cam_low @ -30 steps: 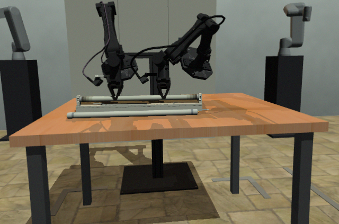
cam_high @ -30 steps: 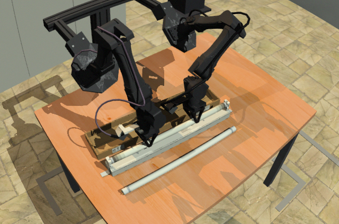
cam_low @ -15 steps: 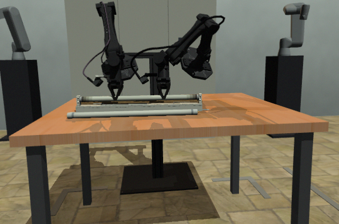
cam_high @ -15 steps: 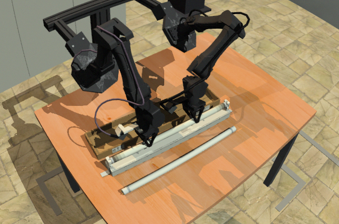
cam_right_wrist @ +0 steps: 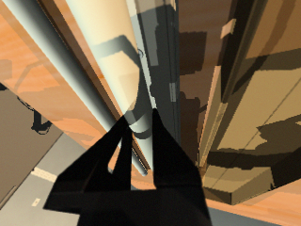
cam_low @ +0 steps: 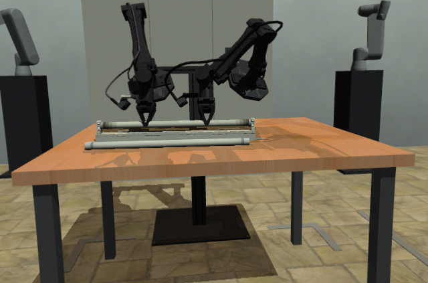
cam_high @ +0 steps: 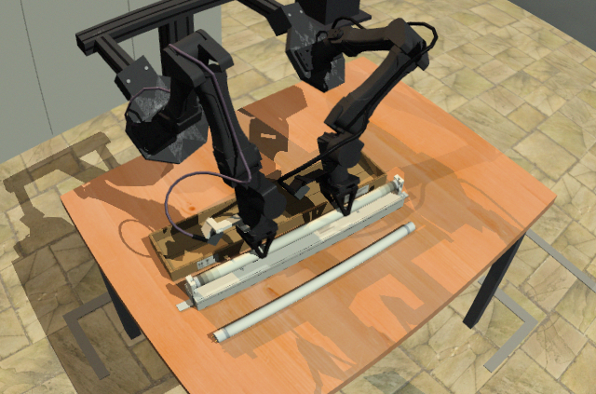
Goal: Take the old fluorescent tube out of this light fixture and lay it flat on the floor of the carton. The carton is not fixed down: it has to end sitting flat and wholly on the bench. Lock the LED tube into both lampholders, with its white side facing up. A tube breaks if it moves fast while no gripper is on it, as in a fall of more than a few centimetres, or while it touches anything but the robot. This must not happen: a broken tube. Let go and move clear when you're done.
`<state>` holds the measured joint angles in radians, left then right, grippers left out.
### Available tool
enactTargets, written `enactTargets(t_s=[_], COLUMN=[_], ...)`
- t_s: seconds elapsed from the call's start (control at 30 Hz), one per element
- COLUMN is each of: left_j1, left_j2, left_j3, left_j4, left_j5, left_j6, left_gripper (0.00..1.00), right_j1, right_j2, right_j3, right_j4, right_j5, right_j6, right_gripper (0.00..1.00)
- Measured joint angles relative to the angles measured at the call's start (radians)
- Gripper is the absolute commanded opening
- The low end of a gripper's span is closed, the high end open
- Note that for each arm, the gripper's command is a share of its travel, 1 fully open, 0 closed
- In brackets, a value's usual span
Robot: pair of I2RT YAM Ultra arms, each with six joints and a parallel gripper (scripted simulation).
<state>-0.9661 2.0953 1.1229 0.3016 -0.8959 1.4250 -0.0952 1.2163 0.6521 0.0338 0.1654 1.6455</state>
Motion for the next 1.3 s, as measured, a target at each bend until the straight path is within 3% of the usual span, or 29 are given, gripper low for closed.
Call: enactTargets(t_s=[0.67,1.07,1.1,1.3], left_j1=[-0.001,-0.001,-0.001,-0.012], left_j2=[0.040,0.055,0.055,0.060], left_j3=[-0.121,-0.140,-0.140,-0.154], left_j4=[0.377,0.455,0.457,0.444], left_j5=[-0.005,-0.005,-0.005,-0.021], left_j6=[0.171,0.208,0.209,0.212], left_gripper=[0.11,0.11,0.49,0.49], right_j1=[0.006,0.006,0.006,0.006], right_j2=[-0.013,-0.011,-0.011,-0.011], right_j3=[-0.134,-0.158,-0.158,-0.161], right_j4=[0.255,0.305,0.306,0.312], right_j5=[0.013,0.012,0.012,0.012], right_j6=[-0.021,-0.026,-0.026,-0.027], right_gripper=[0.11,0.11,0.11,0.11])
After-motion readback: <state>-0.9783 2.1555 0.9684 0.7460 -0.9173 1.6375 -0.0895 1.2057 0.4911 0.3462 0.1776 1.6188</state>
